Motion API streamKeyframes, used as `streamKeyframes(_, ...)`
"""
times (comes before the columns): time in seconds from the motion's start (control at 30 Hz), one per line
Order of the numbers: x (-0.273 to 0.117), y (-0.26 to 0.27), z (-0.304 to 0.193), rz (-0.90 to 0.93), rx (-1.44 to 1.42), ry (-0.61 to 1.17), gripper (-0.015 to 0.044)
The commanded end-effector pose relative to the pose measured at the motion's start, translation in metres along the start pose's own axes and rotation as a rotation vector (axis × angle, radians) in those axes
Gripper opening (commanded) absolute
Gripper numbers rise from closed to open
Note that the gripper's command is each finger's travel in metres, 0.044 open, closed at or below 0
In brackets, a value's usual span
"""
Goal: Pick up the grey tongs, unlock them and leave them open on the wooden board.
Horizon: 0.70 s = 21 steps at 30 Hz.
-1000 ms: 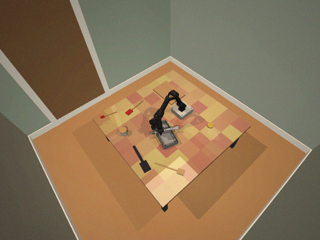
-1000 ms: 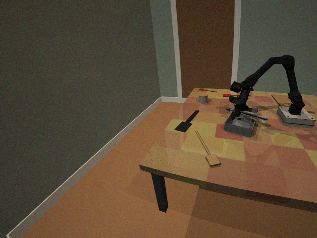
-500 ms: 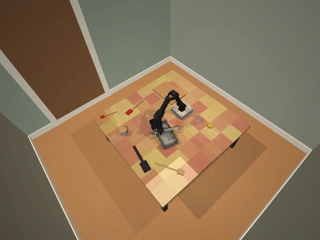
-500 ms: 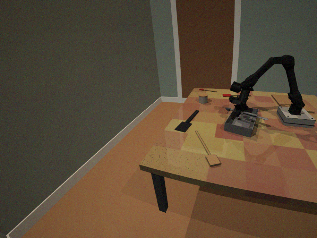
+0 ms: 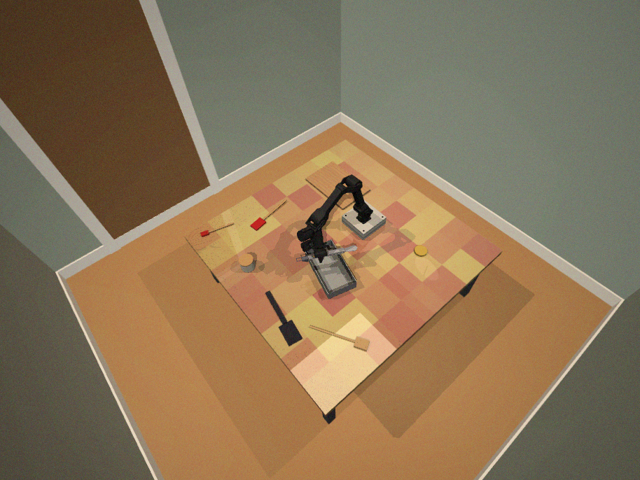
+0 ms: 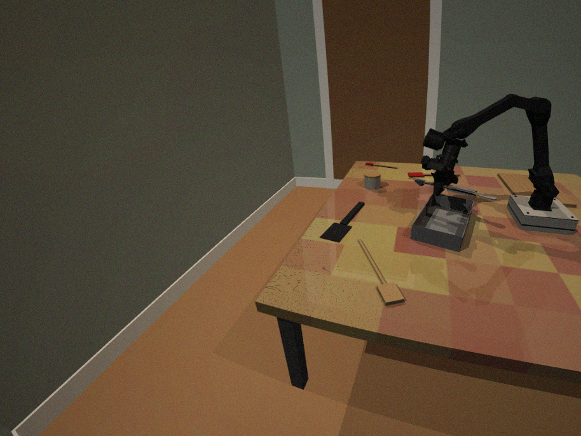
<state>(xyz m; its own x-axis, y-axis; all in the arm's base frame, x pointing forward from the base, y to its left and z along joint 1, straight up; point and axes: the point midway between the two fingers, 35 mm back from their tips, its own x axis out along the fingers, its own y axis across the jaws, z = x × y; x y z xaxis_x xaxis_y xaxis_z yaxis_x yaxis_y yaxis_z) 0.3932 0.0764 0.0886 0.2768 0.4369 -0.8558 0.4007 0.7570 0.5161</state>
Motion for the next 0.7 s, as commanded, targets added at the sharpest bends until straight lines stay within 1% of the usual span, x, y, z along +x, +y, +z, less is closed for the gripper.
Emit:
streamKeyframes(0.0,-0.0023,0.001,-0.0007,-0.001,0.006,0.001,-0.015)
streamKeyframes(0.2,-0.0002,0.0009,-0.0013,-0.052,0.013,0.006,-0.015)
streamKeyframes(0.67,0.0042,0.0,-0.0071,-0.354,0.024,0.015,-0.015)
